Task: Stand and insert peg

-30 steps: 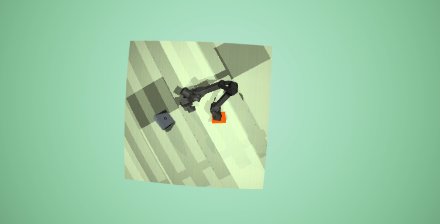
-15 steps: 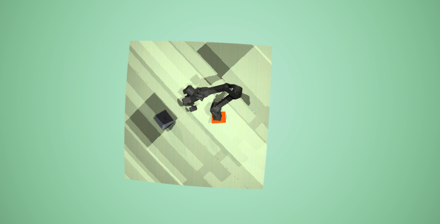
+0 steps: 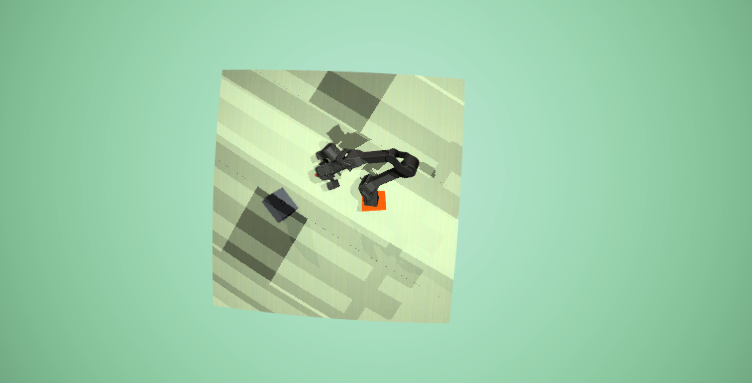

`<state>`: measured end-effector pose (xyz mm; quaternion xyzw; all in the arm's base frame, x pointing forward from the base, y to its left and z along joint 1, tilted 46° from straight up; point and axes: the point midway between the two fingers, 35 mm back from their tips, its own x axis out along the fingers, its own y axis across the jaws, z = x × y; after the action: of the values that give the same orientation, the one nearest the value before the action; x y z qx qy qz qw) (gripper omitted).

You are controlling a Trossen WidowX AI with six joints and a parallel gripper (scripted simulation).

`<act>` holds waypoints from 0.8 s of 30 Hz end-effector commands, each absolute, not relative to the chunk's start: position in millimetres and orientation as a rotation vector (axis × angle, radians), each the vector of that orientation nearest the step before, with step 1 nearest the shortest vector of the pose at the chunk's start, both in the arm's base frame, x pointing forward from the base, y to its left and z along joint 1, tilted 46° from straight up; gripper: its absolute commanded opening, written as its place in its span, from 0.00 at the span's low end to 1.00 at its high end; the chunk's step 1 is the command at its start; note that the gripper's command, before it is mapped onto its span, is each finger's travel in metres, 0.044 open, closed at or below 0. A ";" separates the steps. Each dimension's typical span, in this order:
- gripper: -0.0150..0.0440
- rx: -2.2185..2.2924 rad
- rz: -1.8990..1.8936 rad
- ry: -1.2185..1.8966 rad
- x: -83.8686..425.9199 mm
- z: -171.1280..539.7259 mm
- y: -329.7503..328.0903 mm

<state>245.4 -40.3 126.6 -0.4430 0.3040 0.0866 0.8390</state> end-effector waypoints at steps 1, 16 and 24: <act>0.34 -0.936 0.200 0.605 242.7 127.7 -40.6; 0.34 -0.918 0.259 0.486 233.5 130.3 -44.0; 0.34 -0.908 0.290 0.422 228.6 131.3 -46.2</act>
<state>230.7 -45.8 130.7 -0.4332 0.2156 0.1327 0.8650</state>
